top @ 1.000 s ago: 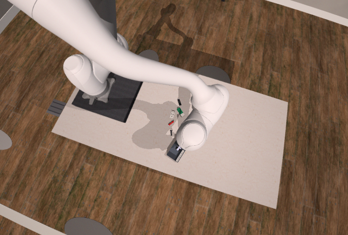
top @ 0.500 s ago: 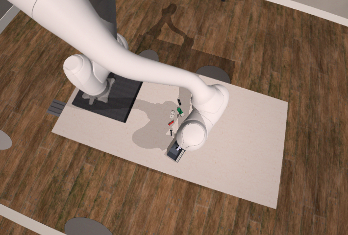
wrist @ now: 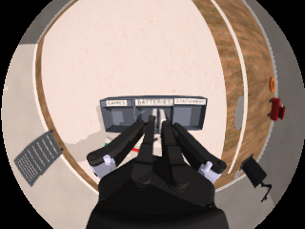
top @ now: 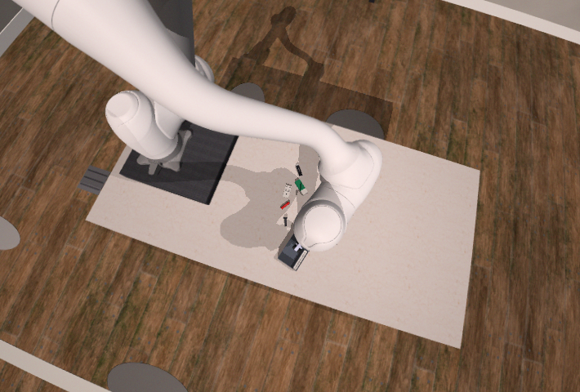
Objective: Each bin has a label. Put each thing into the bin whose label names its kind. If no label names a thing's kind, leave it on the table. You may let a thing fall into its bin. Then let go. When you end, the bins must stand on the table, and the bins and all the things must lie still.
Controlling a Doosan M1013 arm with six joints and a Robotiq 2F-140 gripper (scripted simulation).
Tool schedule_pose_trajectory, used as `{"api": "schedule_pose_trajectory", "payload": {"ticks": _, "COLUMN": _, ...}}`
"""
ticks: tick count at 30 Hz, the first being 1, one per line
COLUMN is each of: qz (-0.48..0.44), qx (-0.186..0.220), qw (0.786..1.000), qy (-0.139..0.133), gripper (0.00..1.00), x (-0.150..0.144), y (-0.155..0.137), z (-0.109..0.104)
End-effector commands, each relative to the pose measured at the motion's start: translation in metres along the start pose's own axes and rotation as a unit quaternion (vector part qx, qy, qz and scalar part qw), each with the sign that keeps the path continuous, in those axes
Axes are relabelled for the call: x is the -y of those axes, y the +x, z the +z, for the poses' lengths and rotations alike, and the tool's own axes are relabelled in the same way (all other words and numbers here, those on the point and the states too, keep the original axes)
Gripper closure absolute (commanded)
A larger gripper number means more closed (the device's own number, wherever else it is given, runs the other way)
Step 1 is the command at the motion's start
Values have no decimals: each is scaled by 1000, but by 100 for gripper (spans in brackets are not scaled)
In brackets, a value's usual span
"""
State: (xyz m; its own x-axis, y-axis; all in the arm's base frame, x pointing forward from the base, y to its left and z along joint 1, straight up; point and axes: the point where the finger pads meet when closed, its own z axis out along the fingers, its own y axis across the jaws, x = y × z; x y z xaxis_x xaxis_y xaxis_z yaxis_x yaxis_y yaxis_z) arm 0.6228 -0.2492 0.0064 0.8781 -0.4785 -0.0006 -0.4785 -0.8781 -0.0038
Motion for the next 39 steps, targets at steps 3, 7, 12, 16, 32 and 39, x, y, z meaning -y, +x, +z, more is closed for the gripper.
{"api": "schedule_pose_trajectory", "payload": {"ticks": 3, "qz": 0, "qx": 0, "qw": 1000, "qy": 0, "gripper": 95, "x": 0, "y": 0, "z": -6}}
{"api": "schedule_pose_trajectory", "payload": {"ticks": 7, "qz": 0, "qx": 0, "qw": 1000, "qy": 0, "gripper": 95, "x": 0, "y": 0, "z": -12}}
{"api": "schedule_pose_trajectory", "payload": {"ticks": 12, "qz": 0, "qx": 0, "qw": 1000, "qy": 0, "gripper": 95, "x": 0, "y": 0, "z": -16}}
{"api": "schedule_pose_trajectory", "payload": {"ticks": 16, "qz": 0, "qx": 0, "qw": 1000, "qy": 0, "gripper": 95, "x": 0, "y": 0, "z": -21}}
{"api": "schedule_pose_trajectory", "payload": {"ticks": 32, "qz": 0, "qx": 0, "qw": 1000, "qy": 0, "gripper": 95, "x": 5, "y": 0, "z": -58}}
{"api": "schedule_pose_trajectory", "payload": {"ticks": 39, "qz": 0, "qx": 0, "qw": 1000, "qy": 0, "gripper": 95, "x": 40, "y": -4, "z": -58}}
